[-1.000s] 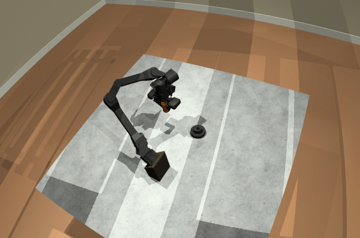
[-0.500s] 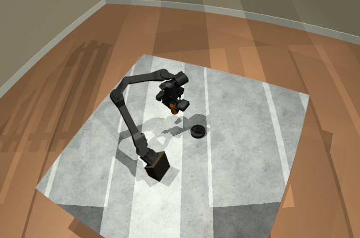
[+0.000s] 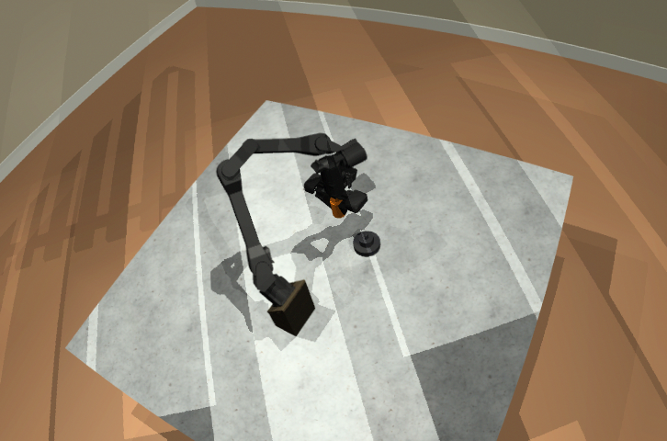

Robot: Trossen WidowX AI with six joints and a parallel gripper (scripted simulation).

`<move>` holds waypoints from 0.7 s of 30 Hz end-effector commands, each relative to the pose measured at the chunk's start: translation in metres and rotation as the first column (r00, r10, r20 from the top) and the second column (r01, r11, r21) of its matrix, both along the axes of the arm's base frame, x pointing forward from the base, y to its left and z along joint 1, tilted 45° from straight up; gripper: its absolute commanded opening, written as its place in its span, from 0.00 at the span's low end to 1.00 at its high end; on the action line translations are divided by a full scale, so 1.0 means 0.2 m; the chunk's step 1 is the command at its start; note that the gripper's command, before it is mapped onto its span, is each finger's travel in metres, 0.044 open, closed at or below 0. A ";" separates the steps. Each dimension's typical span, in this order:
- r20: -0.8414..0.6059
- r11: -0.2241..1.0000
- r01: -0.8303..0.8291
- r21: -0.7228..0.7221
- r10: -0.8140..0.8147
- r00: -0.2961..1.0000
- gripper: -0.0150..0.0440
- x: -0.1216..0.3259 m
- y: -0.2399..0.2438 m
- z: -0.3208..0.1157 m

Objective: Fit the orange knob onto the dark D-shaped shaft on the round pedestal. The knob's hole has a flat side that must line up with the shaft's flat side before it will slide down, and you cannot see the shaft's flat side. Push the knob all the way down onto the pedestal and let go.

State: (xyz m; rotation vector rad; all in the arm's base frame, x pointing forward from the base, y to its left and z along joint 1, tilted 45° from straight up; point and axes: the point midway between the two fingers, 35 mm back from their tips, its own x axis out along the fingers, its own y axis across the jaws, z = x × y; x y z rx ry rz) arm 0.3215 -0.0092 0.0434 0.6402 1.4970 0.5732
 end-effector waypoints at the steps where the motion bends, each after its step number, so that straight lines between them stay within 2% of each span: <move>1: 0.001 1.000 0.000 -0.004 0.000 1.000 0.25 0.01 -0.04 -0.06; 21: 0.005 1.000 -0.004 -0.001 0.004 1.000 0.25 0.00 -0.19 -0.36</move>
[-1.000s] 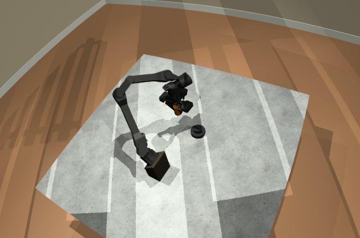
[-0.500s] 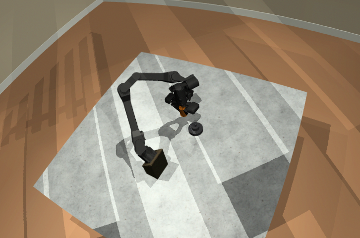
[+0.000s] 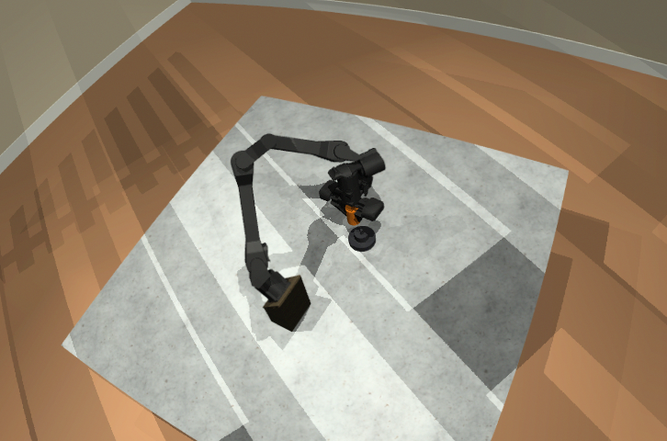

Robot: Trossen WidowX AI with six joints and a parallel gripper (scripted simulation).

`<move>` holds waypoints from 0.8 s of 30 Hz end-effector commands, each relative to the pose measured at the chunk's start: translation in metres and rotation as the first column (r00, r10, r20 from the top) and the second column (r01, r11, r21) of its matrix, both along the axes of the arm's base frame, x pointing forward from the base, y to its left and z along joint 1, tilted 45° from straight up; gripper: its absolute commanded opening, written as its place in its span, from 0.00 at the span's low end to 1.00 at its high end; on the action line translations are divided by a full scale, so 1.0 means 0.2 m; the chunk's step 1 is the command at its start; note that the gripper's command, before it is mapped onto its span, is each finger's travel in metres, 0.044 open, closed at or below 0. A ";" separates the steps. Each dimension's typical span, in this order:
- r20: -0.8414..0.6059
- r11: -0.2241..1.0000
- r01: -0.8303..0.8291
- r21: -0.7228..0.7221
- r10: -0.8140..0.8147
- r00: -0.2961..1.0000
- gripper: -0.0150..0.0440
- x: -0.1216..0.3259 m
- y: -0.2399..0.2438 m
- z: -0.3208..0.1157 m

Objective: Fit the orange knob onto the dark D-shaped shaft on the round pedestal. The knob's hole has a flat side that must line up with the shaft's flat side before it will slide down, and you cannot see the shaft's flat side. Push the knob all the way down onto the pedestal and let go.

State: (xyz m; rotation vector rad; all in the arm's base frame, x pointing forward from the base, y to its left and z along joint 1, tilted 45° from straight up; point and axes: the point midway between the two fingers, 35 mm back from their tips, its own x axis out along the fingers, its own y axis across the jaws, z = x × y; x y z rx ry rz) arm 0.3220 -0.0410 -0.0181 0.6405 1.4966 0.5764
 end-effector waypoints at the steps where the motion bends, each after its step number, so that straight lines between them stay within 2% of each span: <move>1: 0.005 1.000 -0.002 -0.003 0.002 1.000 0.25 0.00 -0.04 -0.07; 14: 0.005 1.000 -0.003 -0.002 0.003 1.000 0.25 -0.01 0.04 -0.18; 24: 0.010 1.000 -0.008 -0.002 0.008 1.000 0.25 0.00 0.03 -0.17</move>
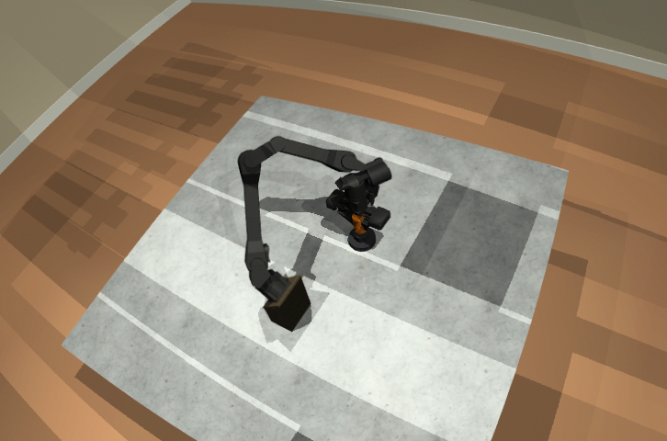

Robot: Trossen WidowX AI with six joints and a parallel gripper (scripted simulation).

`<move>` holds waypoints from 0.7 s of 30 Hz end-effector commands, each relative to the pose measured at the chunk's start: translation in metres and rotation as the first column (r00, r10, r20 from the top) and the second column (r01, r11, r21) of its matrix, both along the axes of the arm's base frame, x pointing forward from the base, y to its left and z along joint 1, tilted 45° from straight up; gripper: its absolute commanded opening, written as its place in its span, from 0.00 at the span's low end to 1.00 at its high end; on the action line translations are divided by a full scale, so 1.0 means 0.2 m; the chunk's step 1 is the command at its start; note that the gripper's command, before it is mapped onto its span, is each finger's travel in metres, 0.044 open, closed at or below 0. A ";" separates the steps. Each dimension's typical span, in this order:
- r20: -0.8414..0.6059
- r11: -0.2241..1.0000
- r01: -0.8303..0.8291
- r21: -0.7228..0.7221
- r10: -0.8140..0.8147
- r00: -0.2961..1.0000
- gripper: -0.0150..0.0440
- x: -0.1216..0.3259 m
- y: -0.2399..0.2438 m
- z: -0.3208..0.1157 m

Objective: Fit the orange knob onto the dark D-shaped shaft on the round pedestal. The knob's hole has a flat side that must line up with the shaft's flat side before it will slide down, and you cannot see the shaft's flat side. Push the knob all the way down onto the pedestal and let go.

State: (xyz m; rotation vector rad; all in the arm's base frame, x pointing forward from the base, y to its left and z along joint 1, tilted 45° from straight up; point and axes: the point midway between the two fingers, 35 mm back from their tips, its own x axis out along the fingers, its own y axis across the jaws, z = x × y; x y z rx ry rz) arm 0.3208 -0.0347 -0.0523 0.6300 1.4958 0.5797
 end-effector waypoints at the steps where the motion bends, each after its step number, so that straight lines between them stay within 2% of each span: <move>1: 0.005 1.000 0.000 0.003 0.000 1.000 0.25 0.00 0.00 0.00; 21: 0.005 1.000 0.000 0.003 0.000 1.000 0.25 0.00 0.02 -0.01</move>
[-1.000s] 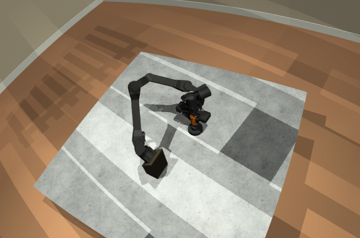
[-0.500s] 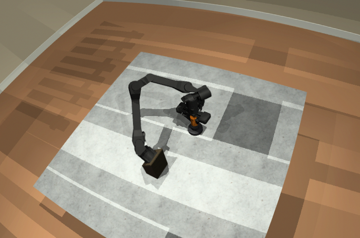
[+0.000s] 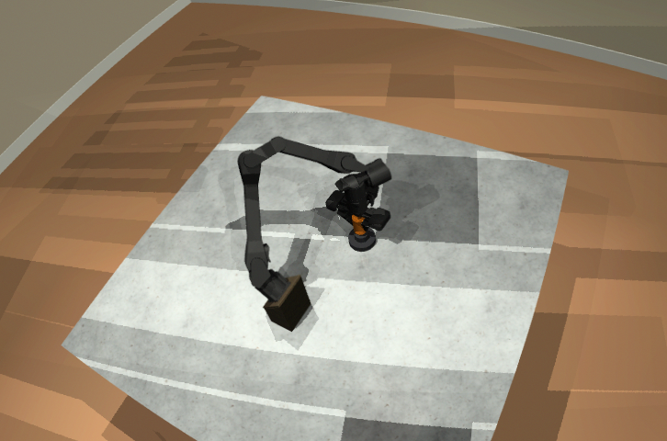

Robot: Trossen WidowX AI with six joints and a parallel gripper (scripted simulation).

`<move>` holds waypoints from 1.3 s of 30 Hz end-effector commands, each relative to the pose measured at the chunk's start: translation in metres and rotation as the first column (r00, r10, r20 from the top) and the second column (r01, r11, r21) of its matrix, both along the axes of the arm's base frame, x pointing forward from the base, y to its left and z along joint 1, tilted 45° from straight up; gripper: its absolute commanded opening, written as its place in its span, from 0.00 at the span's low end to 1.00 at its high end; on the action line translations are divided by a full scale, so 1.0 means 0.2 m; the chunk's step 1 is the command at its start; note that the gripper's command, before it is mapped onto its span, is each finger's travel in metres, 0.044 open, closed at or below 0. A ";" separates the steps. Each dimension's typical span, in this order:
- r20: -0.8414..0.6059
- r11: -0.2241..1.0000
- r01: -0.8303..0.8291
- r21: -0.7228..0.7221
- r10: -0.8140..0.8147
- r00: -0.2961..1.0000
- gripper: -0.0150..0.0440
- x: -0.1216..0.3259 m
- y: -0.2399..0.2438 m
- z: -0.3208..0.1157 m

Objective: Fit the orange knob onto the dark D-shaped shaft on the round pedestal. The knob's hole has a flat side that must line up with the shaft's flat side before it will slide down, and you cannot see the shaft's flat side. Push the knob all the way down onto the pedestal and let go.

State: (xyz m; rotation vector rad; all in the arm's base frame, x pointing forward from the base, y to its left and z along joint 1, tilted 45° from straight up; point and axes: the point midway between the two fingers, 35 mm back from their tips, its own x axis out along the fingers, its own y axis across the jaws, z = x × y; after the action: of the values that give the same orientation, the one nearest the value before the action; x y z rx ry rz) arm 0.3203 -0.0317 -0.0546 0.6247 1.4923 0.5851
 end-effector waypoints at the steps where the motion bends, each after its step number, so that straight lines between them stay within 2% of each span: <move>1: 0.000 1.000 0.004 0.003 -0.004 1.000 0.25 0.00 0.00 0.00; 22: 0.033 1.000 -0.029 0.002 0.029 0.999 0.25 0.01 0.00 -0.01; 39: -0.043 0.999 0.048 0.002 -0.048 0.998 0.25 0.00 0.04 -0.05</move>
State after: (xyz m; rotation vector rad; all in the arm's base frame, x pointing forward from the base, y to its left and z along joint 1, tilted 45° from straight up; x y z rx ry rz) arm 0.3209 -0.0244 -0.0619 0.6650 1.5059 0.5557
